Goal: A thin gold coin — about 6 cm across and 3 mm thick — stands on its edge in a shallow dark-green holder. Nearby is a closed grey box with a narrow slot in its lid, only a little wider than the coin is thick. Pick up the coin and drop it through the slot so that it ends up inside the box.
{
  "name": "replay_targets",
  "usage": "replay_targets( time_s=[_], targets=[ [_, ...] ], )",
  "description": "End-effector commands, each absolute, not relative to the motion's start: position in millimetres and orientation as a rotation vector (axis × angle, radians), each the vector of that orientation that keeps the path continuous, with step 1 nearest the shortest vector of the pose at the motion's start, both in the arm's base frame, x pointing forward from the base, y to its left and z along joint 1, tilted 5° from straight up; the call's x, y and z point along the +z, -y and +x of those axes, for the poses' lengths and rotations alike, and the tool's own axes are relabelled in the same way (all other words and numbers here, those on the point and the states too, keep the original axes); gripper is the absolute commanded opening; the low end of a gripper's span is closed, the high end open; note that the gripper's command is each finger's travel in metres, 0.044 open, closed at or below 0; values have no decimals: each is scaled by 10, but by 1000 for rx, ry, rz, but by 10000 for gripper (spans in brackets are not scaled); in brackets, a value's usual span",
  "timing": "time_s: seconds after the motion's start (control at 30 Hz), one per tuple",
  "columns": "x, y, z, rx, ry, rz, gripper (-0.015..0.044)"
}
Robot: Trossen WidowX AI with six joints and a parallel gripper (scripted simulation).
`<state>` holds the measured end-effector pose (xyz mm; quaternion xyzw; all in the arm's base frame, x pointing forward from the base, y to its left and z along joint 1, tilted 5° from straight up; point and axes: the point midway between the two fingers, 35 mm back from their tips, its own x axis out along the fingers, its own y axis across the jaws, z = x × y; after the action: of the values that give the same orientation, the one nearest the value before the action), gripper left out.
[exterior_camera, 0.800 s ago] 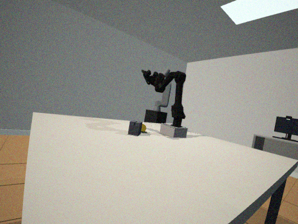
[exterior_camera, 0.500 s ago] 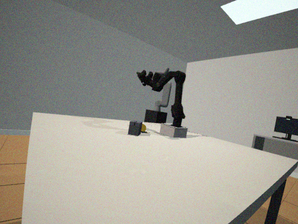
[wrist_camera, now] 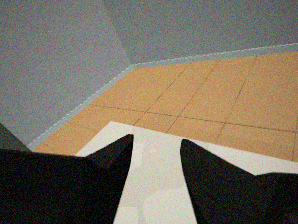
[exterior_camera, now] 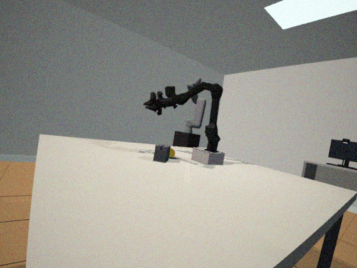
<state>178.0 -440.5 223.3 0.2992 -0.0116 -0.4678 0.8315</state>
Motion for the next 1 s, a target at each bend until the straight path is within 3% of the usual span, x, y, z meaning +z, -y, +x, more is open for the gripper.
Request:
replay_targets(
  time_s=[0.0,0.3,0.6,0.97],
  targets=[
    [1934,4079,2087,-956,-161,698,161],
    [1189,2794,2530,-790,-767,779,161],
    [922,1440,2186,-555,-1396,663,161],
    [573,1342,2157,-536,-1441,648,161]
  ],
)
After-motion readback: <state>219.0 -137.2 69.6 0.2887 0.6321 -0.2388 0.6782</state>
